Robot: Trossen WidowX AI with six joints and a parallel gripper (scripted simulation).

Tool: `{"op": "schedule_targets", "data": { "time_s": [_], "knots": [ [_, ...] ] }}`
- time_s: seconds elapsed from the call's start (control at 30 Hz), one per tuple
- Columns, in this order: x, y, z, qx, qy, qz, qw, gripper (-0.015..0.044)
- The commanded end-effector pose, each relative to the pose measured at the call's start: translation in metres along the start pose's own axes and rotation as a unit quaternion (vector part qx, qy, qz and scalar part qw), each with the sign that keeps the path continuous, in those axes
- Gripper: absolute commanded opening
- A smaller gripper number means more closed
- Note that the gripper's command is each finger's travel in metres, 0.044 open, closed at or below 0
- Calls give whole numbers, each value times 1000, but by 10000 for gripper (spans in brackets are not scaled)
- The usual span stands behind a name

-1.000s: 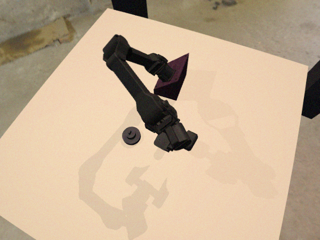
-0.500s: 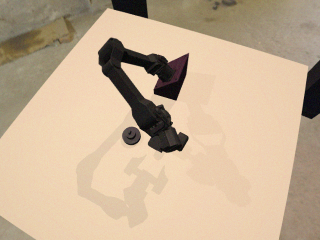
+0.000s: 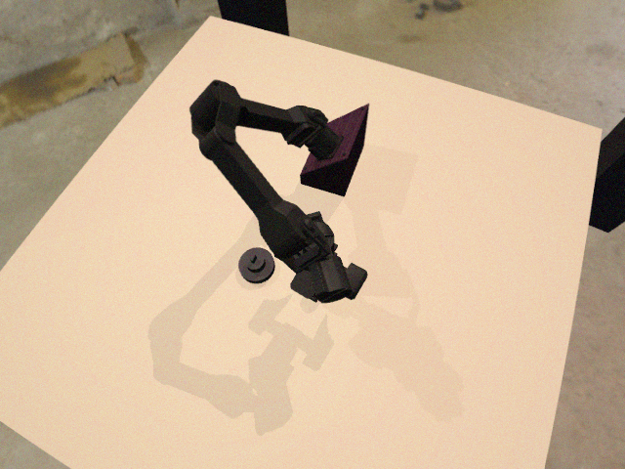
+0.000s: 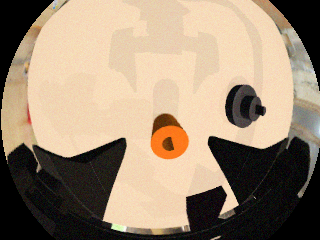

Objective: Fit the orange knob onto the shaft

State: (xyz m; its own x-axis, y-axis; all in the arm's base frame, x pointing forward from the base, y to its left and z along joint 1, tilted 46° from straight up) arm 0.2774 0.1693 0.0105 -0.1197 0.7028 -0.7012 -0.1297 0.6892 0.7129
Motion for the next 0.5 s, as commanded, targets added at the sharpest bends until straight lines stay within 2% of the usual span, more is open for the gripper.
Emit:
{"op": "schedule_targets", "data": {
  "time_s": [0.0,0.47],
  "knots": [
    [1,-7,-1,0,4,-3,1000,440],
    [1,-29,-1,0,4,-3,1000,440]
  ]
}}
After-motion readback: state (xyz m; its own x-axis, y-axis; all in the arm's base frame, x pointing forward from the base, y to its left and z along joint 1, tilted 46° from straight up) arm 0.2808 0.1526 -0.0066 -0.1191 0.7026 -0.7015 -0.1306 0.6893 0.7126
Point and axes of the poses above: the point midway between the two fingers, 35 mm back from their tips, its own y axis back along the fingers, its own x axis across the jaws, z = x × y, the point moved 10 cm from there along y, back along the fingers, and after that the axes turned 12 degrees about y, right-handed, at the moved point
